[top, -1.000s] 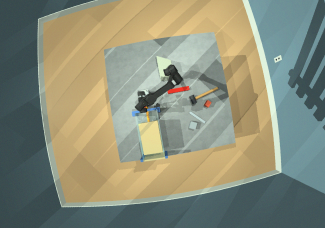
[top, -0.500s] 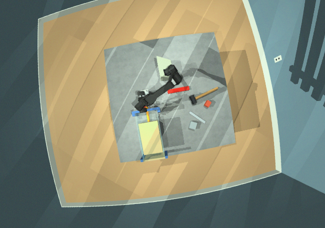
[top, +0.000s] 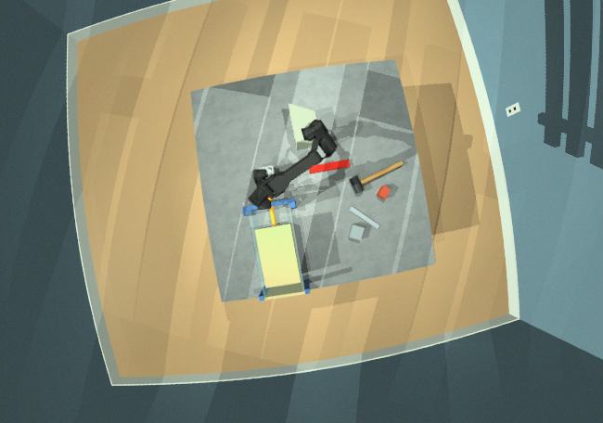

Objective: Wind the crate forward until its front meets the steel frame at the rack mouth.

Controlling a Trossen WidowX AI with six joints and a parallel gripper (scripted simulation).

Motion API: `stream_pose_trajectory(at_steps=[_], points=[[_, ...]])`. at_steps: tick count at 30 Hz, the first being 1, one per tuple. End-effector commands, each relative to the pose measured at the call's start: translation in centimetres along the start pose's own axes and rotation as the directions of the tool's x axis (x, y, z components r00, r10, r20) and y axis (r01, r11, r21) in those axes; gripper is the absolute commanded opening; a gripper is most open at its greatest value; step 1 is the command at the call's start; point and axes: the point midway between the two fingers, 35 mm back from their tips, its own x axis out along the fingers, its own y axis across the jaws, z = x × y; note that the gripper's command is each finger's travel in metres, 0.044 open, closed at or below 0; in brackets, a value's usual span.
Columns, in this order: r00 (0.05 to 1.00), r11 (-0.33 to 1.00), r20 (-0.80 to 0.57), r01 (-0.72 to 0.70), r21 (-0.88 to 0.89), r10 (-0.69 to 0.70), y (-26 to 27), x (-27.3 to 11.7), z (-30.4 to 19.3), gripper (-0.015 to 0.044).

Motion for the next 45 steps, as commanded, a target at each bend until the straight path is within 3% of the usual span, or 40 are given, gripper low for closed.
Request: stream_pose_trajectory(at_steps=[1, 9, 17, 45], points=[[1.0, 1.0, 0.001, 0.0, 0.0, 0.0, 0.0, -0.2, -0.1, 0.0414], [1.0, 1.0, -0.002, -0.001, 0.0, 0.001, -0.1, -5.6, -2.8, 0.0204], [1.0, 1.0, -0.002, -0.002, 0.001, 0.002, 0.0, -5.8, -2.9, 0.0], [1.0, 1.0, 0.0, 0.004, 0.006, -0.004, -0.1, -5.9, -2.9, 0.0]])
